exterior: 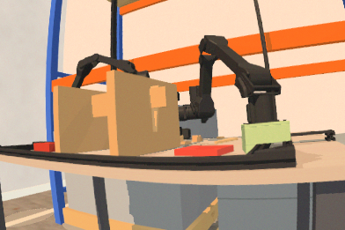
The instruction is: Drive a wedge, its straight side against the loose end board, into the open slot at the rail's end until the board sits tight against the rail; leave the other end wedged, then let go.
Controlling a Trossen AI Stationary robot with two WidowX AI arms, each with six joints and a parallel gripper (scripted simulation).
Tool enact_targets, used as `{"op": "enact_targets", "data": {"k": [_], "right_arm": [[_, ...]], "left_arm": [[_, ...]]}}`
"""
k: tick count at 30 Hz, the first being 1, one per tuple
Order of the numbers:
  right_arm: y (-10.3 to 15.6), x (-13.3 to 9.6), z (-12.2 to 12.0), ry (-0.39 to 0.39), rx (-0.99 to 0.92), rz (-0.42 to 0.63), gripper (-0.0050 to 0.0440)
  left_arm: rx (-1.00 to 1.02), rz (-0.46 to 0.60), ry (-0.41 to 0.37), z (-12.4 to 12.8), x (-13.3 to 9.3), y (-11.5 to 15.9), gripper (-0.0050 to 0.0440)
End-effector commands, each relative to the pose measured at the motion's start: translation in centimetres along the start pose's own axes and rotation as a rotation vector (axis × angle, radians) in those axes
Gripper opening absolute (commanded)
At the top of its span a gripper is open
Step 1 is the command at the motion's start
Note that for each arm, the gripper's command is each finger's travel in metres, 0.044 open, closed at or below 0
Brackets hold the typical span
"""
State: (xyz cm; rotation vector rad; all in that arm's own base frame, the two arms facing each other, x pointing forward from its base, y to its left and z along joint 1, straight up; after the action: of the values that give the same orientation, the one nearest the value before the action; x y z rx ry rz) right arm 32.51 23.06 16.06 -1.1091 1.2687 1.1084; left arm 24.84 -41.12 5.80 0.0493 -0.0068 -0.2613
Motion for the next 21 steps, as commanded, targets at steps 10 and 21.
{"op": "enact_targets", "data": {"k": [10,21], "right_arm": [[1.1,-1.0,-1.2,0.0,-0.475,0.001,0.0],[1.1,-1.0,-1.2,0.0,-0.475,0.001,0.0]], "left_arm": [[0.003,0.002,0.0,-0.1,0.0,0.0,0.0193],[0.003,0.002,0.0,-0.1,1.9,-0.3,0.0193]]}}
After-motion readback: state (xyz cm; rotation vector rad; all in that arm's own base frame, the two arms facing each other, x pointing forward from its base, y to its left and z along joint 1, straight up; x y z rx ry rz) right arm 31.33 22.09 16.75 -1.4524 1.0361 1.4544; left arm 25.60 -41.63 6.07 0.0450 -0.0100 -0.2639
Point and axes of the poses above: on each arm, the point midway between the two fingers, 35 mm back from their tips, its own x axis out along the fingers, its own z axis across the jaws, y = z × x, the point moved 9 cm from there along -x, back along the fingers, and after that the axes turned 3 degrees about x, right-handed, at the moved point
